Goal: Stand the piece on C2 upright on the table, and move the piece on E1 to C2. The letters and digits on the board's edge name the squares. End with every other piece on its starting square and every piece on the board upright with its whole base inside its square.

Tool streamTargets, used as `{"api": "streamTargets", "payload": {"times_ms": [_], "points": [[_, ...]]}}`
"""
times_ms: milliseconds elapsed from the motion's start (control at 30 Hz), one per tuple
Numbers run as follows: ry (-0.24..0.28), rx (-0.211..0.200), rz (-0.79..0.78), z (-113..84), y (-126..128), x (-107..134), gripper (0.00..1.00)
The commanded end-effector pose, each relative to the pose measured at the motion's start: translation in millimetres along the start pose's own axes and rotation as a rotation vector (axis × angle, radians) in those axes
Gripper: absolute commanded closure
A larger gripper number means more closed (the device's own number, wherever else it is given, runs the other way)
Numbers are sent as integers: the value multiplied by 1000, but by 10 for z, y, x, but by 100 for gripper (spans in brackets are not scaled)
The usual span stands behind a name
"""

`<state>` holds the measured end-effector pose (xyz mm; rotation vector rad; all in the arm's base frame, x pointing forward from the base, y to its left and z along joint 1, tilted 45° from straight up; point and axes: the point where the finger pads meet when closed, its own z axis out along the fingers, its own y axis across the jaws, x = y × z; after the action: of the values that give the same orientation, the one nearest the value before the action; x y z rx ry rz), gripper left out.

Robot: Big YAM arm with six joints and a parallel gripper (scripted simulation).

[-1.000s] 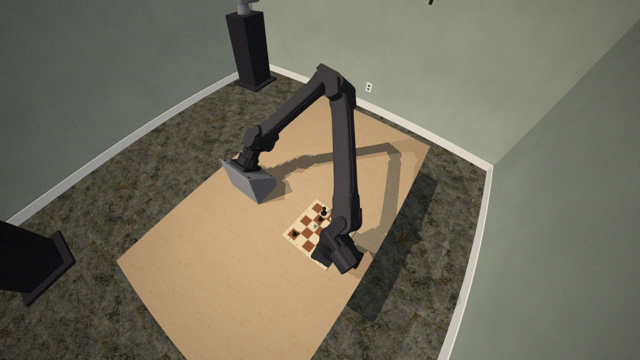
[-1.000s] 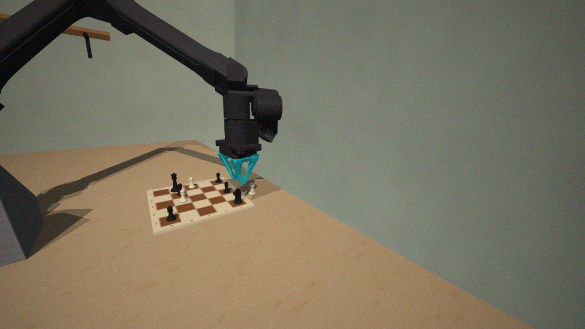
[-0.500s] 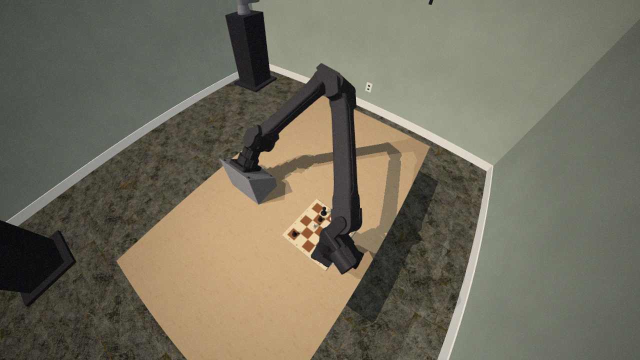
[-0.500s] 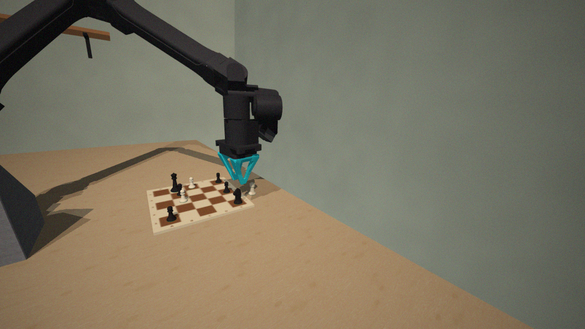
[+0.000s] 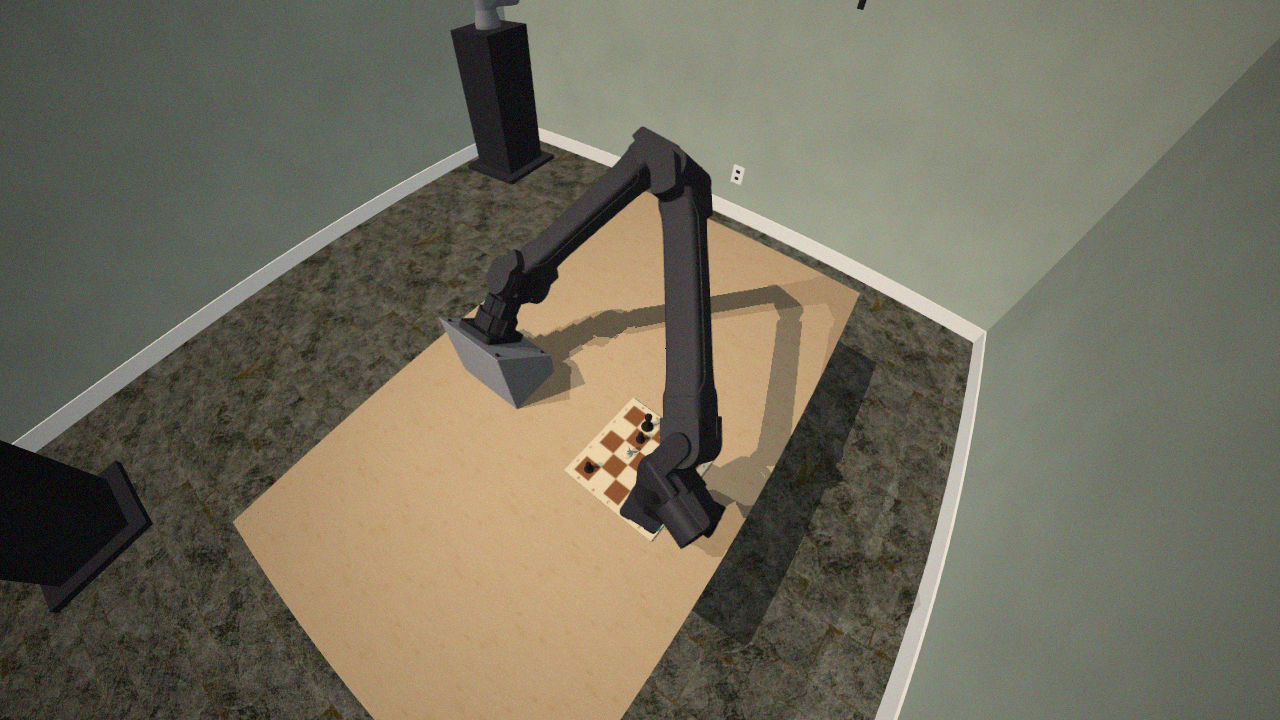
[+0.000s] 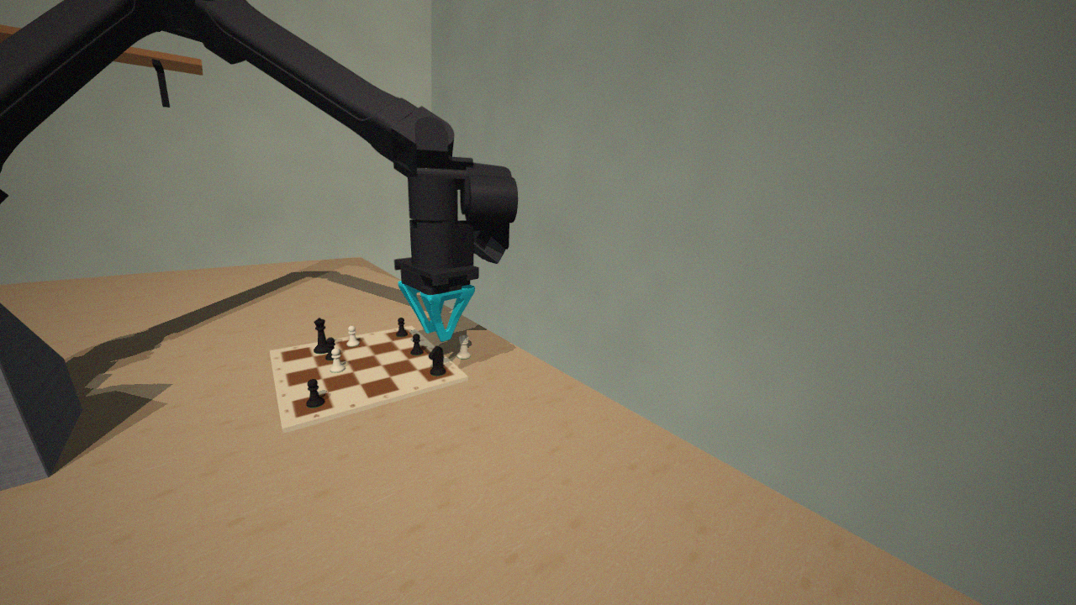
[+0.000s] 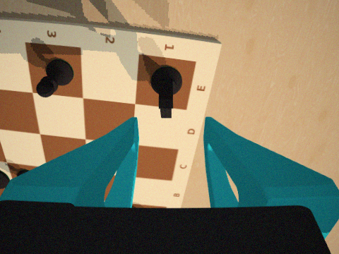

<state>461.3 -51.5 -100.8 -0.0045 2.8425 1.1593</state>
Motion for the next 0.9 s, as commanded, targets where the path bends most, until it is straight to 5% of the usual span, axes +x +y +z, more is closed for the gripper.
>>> {"api": "streamTargets", "payload": {"times_ms": [0, 267, 867], "points": [[19, -6, -7, 137, 51, 26, 64], [-15, 10, -44, -15, 129, -135, 64], [-12, 9, -42, -11, 128, -125, 64]]}}
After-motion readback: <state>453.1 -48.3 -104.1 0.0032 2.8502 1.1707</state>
